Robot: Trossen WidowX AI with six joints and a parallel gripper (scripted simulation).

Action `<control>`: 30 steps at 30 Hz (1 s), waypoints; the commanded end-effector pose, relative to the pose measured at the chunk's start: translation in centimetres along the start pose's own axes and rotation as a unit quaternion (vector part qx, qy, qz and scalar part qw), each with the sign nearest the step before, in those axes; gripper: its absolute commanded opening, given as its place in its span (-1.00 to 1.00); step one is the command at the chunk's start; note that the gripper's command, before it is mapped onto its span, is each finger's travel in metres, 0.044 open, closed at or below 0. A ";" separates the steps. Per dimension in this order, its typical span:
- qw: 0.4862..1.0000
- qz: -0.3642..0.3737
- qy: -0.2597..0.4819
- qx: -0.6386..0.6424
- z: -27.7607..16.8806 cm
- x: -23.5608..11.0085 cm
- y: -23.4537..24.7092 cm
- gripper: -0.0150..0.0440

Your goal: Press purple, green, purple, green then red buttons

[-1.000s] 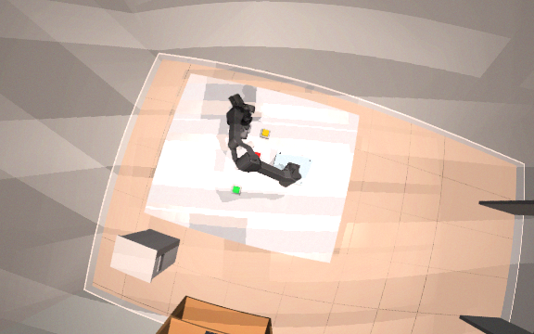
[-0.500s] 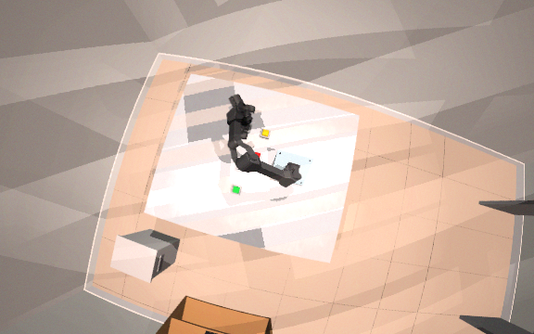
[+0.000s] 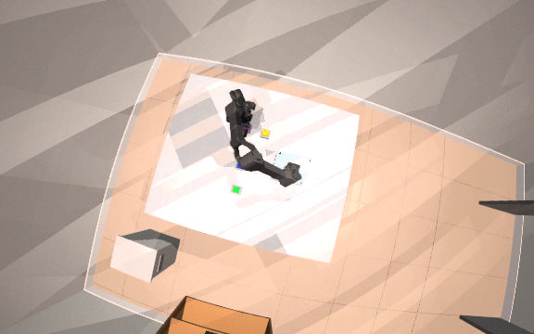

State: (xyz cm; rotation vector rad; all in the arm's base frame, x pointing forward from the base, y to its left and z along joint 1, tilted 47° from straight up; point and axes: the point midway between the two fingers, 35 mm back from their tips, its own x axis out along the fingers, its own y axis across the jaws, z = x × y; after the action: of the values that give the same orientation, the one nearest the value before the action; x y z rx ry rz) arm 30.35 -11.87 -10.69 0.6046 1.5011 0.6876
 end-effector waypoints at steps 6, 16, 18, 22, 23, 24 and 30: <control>1.000 -0.010 -0.009 -0.003 0.1 -4.7 0.0 -0.42; 1.000 -0.026 -0.012 0.003 3.0 -6.0 15.8 -0.42; 1.000 -0.026 -0.013 0.003 2.6 -5.9 19.2 -0.42; 1.000 -0.020 -0.013 0.002 1.0 -5.3 25.7 -0.42; 1.000 -0.018 -0.013 0.002 0.4 -5.2 27.2 -0.42; 1.000 -0.015 -0.012 0.002 -0.2 -5.0 28.6 -0.42; 1.000 0.000 -0.007 -0.001 -4.0 -4.0 34.5 -0.42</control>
State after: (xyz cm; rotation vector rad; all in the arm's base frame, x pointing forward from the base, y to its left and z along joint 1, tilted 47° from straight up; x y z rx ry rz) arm 26.78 7.16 16.47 0.5817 1.4805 0.6822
